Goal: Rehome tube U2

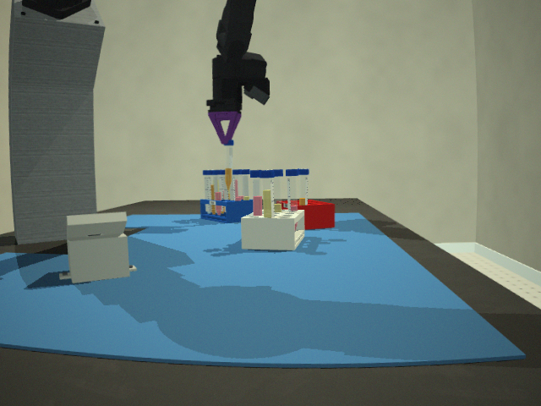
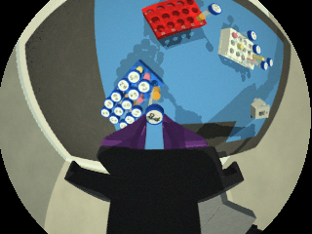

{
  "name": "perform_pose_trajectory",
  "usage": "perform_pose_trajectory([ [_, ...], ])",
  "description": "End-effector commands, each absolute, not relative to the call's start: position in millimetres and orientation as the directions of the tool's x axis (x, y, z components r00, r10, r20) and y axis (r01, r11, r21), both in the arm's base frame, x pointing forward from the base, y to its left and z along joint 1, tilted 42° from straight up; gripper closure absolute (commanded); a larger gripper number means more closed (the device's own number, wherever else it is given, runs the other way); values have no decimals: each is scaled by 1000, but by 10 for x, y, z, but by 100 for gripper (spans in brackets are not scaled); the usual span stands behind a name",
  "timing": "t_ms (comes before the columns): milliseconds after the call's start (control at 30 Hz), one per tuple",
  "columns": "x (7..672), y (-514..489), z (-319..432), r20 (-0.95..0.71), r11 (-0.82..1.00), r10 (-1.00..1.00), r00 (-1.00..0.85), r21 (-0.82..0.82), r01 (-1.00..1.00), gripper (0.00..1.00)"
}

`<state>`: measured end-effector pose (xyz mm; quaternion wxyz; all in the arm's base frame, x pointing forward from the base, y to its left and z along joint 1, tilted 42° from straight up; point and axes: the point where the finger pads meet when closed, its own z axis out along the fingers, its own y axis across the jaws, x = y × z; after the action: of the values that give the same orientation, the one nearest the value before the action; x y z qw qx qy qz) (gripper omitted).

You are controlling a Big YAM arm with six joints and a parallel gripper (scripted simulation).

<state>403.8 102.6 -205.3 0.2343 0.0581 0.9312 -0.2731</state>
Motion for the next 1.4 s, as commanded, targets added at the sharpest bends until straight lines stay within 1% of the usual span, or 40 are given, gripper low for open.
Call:
perform_pose_trajectory([
  [0,4061,1096,-2016,-476,847,-25,-879,-477,234,100],
  [700,4061,1214,-2057,-473,849,-35,-880,-479,224,100],
  [1367,4162,1049,-2117,-474,844,-17,-880,-479,241,100],
])
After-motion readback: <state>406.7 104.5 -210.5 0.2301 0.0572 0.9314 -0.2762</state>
